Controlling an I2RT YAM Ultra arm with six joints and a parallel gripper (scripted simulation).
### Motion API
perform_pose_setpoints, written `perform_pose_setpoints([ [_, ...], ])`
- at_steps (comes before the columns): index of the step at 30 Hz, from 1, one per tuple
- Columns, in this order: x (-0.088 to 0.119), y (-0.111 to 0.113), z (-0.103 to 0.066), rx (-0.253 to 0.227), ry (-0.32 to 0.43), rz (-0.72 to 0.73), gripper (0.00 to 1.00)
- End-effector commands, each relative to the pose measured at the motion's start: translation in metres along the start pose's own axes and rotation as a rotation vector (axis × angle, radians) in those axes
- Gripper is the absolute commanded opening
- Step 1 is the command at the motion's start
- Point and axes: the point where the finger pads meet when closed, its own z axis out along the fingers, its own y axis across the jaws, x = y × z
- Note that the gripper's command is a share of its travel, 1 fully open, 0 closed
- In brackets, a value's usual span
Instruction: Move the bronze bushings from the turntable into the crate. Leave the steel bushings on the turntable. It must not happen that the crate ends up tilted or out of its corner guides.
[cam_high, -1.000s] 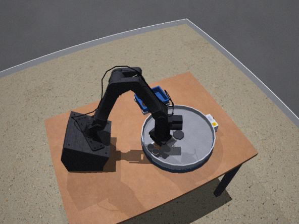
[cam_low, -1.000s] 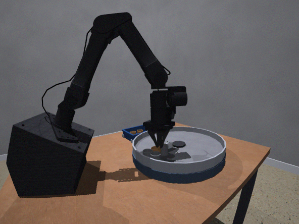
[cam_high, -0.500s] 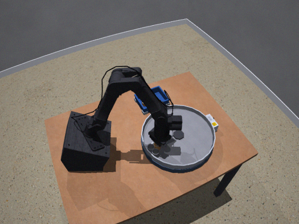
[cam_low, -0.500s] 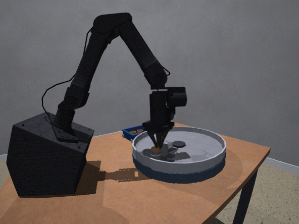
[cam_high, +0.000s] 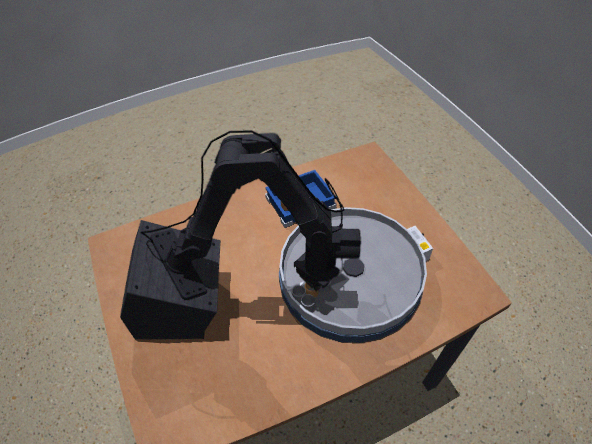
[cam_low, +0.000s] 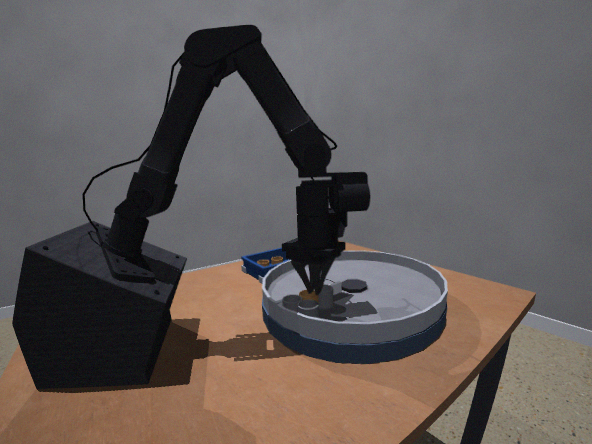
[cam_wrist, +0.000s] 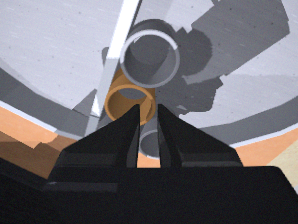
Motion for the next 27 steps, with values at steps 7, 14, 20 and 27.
perform_pose_setpoints([
  [7, -0.0088, -0.0061, -0.0095, 0.024, -0.036, 0.005, 0.15],
  [14, -0.0088, -0.0061, -0.0095, 0.024, -0.036, 0.005, 0.15],
  [20, -0.0104, -0.0078, -0.0112, 0.026, -0.038, 0.005, 0.15],
  [27, -0.0110, -0.0083, -0.0132, 0.023, -0.034, 0.005, 0.15],
])
